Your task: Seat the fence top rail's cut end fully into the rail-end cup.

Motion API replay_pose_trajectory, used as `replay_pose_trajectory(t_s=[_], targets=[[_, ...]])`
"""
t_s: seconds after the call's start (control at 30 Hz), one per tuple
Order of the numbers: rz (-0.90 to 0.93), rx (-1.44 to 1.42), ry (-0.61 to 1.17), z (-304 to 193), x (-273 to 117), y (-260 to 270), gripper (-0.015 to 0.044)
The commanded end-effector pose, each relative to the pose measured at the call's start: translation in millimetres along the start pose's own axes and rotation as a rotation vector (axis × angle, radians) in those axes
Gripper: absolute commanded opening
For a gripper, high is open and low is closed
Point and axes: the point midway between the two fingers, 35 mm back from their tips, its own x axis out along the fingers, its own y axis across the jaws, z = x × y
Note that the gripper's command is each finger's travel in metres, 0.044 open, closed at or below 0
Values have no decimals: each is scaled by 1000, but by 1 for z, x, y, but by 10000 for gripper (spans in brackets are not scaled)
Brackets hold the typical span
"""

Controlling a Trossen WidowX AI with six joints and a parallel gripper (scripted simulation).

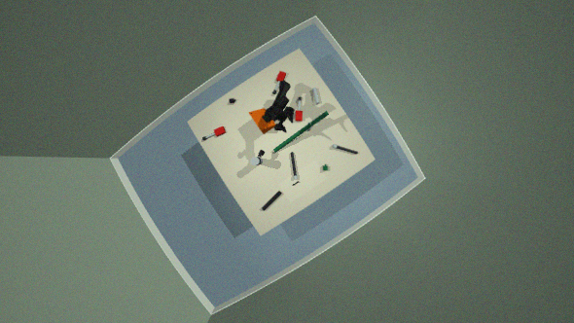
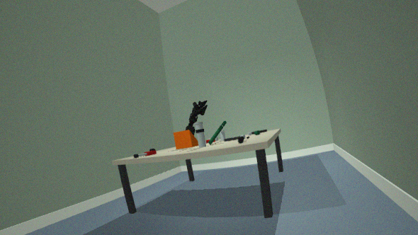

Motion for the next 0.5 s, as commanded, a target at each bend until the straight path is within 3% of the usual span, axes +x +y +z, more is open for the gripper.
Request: replay_pose_trajectory(t_s=[0.0, 0.2, 0.47], targets=[[-12, -9, 1, 0, 1, -2, 426], [-371, -295, 127, 10, 26, -55, 440], [-710, -601, 606, 3, 25, -122, 440]])
